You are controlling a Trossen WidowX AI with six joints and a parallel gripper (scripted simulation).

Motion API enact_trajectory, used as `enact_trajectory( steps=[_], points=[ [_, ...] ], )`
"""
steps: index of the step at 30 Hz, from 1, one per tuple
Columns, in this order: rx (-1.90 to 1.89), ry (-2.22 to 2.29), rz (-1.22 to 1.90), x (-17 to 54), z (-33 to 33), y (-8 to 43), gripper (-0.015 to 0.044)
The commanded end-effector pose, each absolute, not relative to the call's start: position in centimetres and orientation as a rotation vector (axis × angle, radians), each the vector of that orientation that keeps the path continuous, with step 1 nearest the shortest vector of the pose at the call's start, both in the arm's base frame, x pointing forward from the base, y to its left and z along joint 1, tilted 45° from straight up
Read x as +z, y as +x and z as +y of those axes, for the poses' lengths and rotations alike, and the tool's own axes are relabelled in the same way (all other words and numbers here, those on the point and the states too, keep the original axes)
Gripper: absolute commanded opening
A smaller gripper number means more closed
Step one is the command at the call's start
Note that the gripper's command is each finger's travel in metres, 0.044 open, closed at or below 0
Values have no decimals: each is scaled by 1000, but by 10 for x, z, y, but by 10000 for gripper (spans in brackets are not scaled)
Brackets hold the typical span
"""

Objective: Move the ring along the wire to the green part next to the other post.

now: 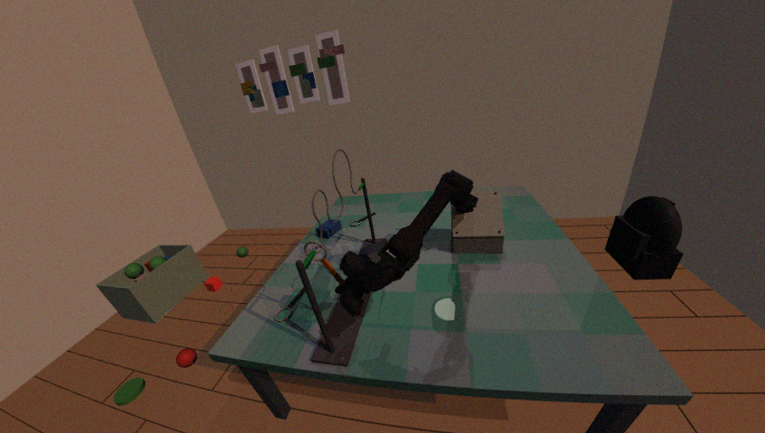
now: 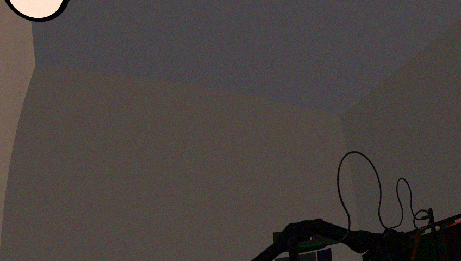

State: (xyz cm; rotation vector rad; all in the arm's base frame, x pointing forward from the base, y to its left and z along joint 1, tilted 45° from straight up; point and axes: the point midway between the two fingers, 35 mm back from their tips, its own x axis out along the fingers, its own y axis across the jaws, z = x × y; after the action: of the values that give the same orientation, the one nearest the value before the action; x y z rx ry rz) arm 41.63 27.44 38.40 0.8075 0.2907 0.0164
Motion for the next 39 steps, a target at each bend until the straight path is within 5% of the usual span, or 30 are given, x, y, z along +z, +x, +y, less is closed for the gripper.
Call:
enact_trajectory(
  steps=[1, 39],
  points=[
    [24, 808, 318, 384, 267, 411, -150],
    [-123, 224, 466, 332, 176, 387, -150]
  ],
)
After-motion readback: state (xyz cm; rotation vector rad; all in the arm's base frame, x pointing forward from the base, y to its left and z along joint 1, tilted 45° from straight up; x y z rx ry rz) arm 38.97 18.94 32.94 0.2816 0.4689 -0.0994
